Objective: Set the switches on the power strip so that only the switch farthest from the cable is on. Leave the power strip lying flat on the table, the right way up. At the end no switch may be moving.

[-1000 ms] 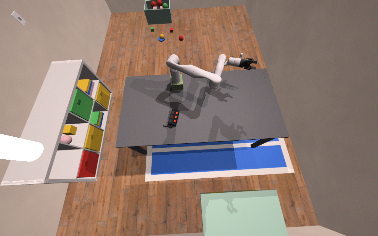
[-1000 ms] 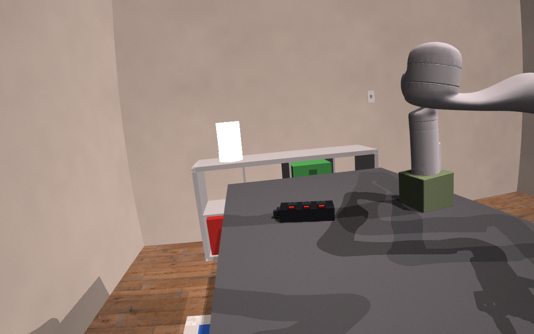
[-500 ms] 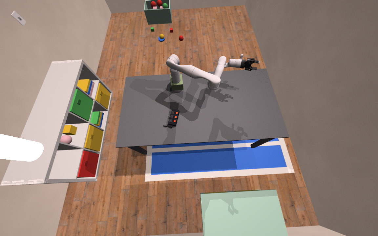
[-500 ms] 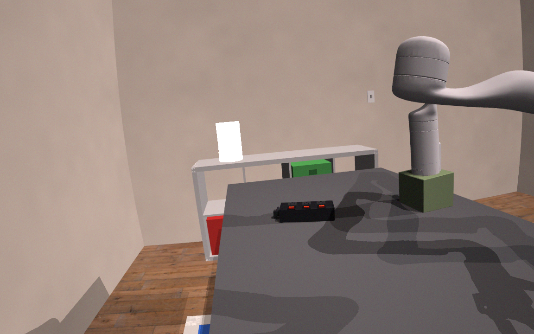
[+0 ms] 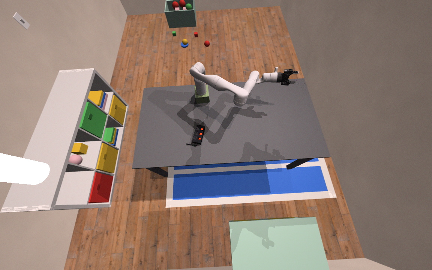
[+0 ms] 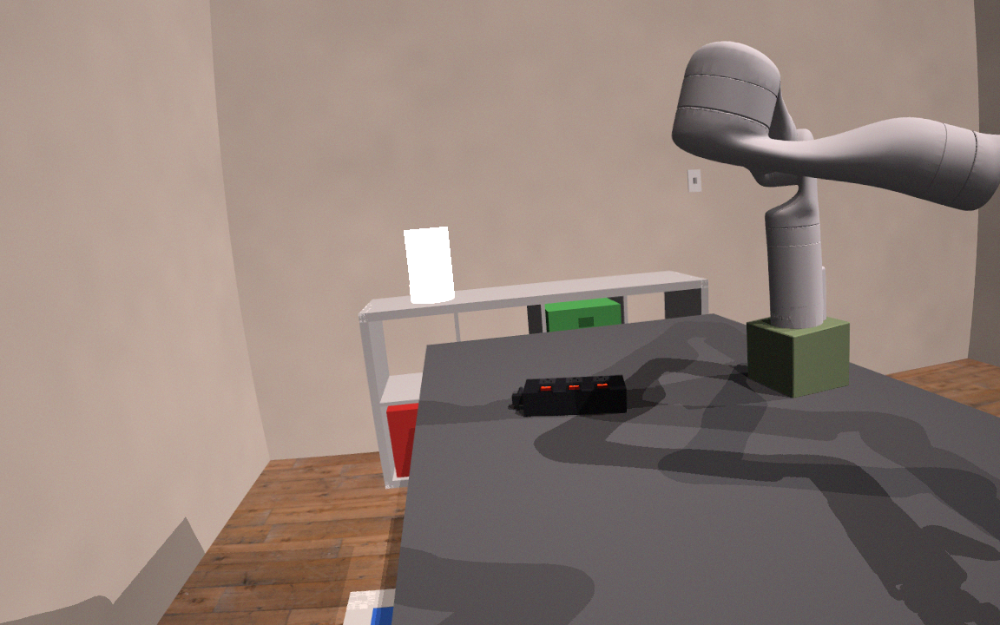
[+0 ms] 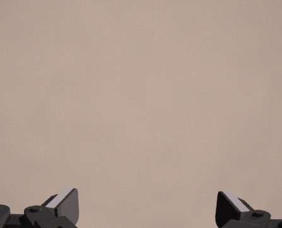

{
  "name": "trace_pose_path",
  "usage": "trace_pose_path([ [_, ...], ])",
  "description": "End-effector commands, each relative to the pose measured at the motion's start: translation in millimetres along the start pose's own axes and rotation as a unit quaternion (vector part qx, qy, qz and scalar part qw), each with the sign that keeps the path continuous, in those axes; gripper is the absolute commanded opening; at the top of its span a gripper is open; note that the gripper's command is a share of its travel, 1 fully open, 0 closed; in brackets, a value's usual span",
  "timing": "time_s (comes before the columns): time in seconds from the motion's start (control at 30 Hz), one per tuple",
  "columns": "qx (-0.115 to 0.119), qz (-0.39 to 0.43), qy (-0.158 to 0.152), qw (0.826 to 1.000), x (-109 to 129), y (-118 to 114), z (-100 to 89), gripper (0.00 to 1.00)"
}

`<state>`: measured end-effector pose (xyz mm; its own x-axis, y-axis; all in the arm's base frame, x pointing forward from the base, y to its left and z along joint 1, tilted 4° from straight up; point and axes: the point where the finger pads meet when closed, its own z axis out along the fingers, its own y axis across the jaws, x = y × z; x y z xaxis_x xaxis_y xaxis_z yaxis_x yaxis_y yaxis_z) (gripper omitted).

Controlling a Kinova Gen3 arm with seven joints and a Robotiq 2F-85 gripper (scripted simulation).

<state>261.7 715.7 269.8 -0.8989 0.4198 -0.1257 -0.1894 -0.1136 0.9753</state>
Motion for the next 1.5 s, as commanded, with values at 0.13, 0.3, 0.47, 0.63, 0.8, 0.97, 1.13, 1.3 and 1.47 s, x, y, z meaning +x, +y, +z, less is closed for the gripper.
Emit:
trace_pose_path([
  [0.13, 0.011, -0.085, 0.032, 0.996, -48, -5, 2.8, 1.00],
  [0.3, 0.031, -0.143, 0.062, 0.987, -72, -21, -3.3, 1.00],
  [0.47, 0.061, -0.202, 0.094, 0.973, -101, -44, -15.9, 1.00],
  [0.63, 0.099, -0.260, 0.127, 0.952, -136, -71, -36.7, 1.00],
  [0.8, 0.147, -0.313, 0.159, 0.925, -177, -102, -67.0, 1.00],
  [0.97, 0.187, -0.347, 0.183, 0.901, -211, -126, -96.7, 1.00],
  [1.13, 0.245, -0.383, 0.214, 0.865, -258, -156, -145.6, 1.00],
  [1.3, 0.291, -0.401, 0.236, 0.836, -294, -175, -188.7, 1.00],
  [1.47, 0.322, -0.410, 0.250, 0.816, -316, -186, -220.0, 1.00],
])
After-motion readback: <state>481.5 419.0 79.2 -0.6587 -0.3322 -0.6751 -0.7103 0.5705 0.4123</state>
